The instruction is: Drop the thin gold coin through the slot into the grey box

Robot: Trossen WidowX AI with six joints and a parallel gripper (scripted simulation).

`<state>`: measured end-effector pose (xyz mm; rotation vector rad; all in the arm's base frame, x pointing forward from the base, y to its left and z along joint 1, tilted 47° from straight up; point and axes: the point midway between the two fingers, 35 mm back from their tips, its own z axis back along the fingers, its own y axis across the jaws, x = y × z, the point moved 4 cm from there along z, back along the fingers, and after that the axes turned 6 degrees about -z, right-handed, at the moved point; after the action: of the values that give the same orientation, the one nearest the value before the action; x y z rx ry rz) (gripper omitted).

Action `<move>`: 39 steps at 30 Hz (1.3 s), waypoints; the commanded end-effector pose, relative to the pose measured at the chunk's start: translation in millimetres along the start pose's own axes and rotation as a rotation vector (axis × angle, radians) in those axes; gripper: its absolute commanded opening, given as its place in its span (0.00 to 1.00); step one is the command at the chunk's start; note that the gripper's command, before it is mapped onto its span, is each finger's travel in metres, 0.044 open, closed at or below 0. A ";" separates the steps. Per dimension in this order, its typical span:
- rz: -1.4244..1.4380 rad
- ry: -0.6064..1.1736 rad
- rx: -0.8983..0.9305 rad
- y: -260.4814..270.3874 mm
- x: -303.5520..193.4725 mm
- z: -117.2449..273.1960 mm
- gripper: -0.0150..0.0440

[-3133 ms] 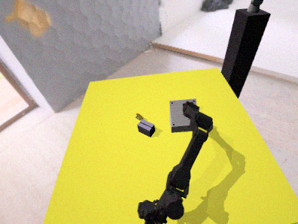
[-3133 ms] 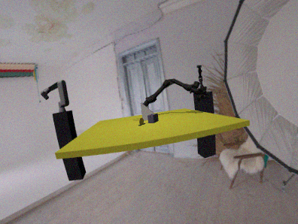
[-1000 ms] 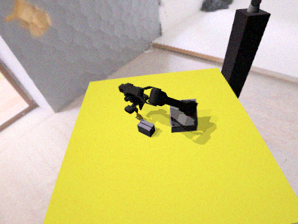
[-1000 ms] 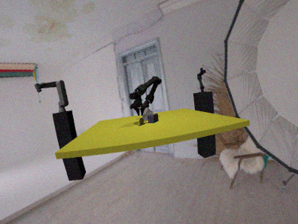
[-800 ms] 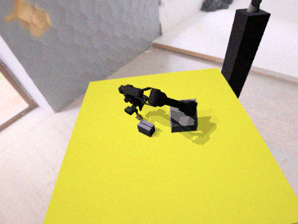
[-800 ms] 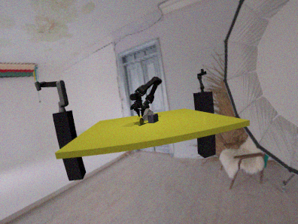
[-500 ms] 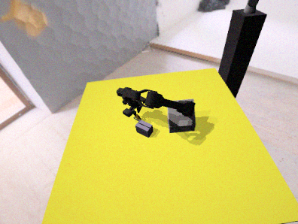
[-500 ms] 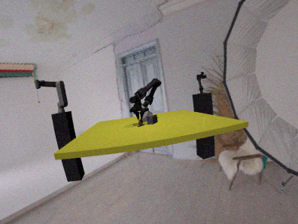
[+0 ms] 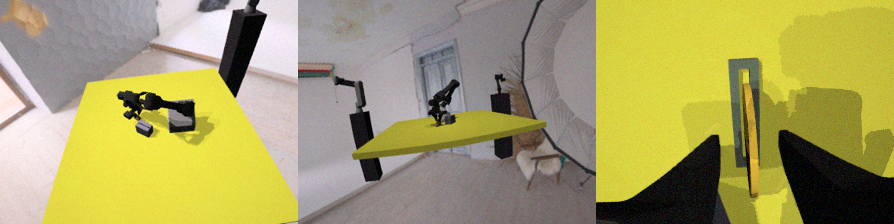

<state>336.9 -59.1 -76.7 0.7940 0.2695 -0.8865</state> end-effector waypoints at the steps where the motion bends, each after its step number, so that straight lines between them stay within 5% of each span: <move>1: -0.006 0.003 0.002 -0.4 -0.8 -6.2 0.53; 15: -0.006 0.006 0.004 -0.8 -2.7 -26.6 0.53; 21: -0.006 0.006 0.004 -0.8 -2.7 -26.6 0.26; 39: -0.006 0.002 0.002 0.0 0.1 -6.0 0.25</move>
<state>336.3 -48.7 -85.7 0.7986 0.2826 -0.8951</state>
